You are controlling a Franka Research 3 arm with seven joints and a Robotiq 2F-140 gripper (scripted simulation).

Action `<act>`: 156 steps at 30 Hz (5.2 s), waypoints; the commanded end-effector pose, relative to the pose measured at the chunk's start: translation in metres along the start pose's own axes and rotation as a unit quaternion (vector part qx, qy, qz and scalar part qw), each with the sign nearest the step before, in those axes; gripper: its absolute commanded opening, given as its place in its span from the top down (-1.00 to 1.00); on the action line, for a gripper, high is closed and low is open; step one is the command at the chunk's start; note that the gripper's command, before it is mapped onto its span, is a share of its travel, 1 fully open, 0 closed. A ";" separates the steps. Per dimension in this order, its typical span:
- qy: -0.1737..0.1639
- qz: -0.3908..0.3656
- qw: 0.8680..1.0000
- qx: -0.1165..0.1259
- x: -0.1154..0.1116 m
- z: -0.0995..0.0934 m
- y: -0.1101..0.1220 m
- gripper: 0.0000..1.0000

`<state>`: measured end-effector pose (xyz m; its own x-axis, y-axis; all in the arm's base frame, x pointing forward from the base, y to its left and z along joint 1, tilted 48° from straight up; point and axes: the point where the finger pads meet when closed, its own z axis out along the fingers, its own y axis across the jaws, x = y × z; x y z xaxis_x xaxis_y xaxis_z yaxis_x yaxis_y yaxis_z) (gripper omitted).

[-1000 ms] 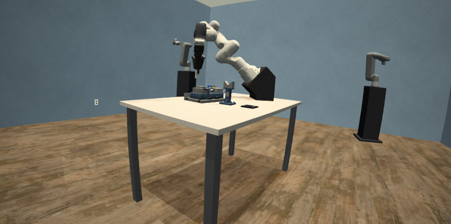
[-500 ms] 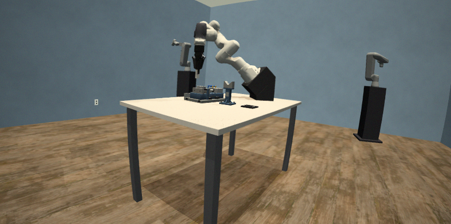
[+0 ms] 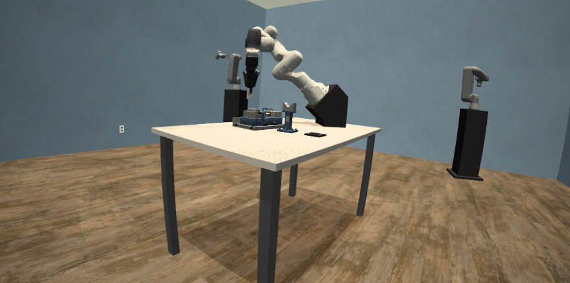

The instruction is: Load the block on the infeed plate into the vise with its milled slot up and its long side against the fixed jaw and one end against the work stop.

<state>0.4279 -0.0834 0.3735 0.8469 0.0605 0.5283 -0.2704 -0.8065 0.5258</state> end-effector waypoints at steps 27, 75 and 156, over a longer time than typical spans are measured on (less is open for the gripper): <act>0.000 0.002 1.000 0.002 0.000 0.012 -0.003 1.00; 0.000 0.002 1.000 0.002 0.001 0.052 -0.003 1.00; 0.000 0.002 1.000 0.002 0.000 0.052 -0.003 1.00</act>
<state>0.4527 -0.1098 0.3379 0.8472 0.0613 0.5277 -0.2671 -0.8095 0.5228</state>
